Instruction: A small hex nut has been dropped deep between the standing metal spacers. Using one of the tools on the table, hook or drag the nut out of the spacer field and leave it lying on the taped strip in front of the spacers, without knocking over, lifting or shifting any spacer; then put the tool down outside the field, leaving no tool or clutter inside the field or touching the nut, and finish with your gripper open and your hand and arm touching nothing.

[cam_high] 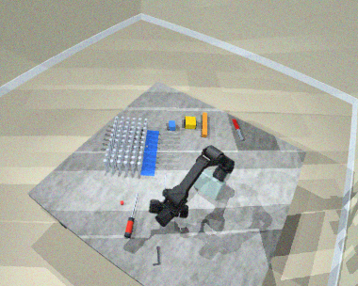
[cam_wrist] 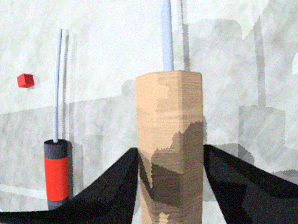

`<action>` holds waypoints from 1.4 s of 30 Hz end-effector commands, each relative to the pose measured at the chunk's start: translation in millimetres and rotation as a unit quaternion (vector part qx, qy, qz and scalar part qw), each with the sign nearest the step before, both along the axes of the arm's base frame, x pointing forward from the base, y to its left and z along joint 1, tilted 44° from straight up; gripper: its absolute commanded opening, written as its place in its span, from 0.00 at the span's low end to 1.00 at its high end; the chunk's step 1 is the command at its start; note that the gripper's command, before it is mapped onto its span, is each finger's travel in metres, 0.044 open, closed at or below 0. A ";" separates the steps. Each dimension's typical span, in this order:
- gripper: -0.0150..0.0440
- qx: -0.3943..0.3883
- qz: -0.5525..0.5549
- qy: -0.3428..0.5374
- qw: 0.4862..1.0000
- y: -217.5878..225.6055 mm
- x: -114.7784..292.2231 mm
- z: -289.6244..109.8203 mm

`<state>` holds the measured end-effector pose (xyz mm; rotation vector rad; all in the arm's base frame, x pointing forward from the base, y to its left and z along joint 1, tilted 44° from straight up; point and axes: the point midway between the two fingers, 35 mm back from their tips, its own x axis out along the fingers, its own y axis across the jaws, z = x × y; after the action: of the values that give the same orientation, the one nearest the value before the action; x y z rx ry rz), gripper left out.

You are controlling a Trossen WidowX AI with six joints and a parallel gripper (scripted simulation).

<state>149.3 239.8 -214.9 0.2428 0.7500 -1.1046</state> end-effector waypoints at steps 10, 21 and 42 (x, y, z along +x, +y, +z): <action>0.25 -0.002 0.005 -0.001 1.000 -9.8 -0.8 -9.7; 0.25 -0.002 0.005 -0.001 1.000 -18.1 -2.5 -17.6; 0.25 -0.002 0.005 -0.001 1.000 -34.5 -6.2 -31.7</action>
<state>142.6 208.1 -244.8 0.2425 0.7494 -1.1048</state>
